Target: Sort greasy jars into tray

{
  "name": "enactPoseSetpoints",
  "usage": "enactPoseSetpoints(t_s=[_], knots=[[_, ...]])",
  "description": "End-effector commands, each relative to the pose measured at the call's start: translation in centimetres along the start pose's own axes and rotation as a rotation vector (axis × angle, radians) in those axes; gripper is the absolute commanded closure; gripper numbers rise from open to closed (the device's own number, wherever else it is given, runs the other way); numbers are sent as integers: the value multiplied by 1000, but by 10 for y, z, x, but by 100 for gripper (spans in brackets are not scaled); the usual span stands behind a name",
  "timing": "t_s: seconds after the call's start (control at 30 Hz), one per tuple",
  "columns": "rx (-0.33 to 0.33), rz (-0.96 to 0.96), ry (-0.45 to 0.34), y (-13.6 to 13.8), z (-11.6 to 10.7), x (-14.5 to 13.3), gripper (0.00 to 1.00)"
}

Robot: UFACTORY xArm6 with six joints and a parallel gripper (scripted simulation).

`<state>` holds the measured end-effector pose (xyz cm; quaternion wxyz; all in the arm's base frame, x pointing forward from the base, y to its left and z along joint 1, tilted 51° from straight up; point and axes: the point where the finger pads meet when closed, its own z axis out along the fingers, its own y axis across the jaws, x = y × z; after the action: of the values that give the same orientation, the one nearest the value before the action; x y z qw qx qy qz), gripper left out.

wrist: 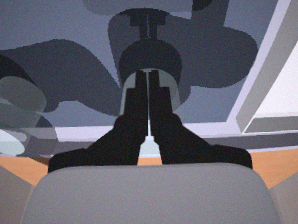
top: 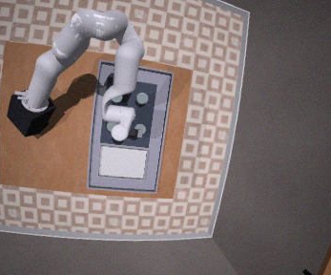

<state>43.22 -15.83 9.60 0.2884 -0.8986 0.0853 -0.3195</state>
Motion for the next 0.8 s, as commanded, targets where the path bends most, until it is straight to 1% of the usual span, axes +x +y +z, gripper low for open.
enactPoseSetpoints(t_s=[0.0,0.77], knots=[[-2,-1,2,0,-1,0,100],[-2,-1,2,0,-1,-2,100]])
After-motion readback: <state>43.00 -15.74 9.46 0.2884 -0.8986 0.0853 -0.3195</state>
